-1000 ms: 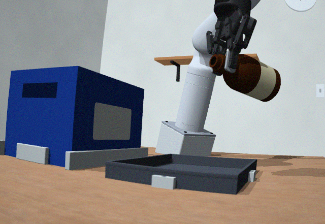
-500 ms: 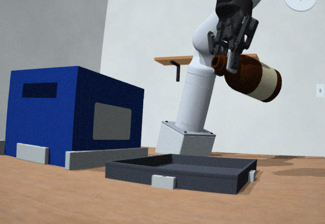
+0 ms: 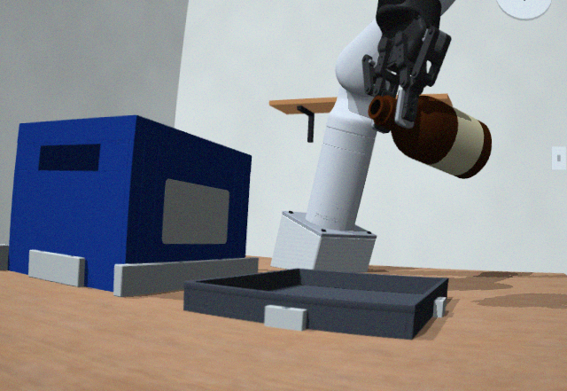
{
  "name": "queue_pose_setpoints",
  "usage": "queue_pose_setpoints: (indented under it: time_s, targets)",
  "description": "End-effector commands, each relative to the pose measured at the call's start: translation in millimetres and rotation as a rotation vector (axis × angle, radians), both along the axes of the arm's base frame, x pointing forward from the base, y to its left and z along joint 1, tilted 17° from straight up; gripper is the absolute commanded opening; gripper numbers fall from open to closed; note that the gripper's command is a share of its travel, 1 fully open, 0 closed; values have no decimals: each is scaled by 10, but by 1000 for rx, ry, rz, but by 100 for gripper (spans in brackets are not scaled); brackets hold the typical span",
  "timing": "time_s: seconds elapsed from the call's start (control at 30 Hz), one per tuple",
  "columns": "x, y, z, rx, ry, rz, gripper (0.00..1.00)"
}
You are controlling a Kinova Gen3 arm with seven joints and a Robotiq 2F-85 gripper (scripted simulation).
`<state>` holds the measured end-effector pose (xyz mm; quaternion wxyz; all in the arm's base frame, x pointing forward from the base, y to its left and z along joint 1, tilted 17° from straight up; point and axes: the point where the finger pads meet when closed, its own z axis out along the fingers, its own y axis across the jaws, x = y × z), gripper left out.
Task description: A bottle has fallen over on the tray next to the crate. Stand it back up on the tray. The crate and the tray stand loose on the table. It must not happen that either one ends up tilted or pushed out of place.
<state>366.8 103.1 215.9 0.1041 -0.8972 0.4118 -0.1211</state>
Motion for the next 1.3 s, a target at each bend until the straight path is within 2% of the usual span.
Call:
queue_pose_setpoints:
  time_s: [0.0, 0.73, 1.27]
  targets:
    - [3, -1, 4, 1, -1, 0, 0]
    - [2, -1, -4, -12, -9, -6, 0]
    - [-1, 1, -17, -82, -67, -34, 0]
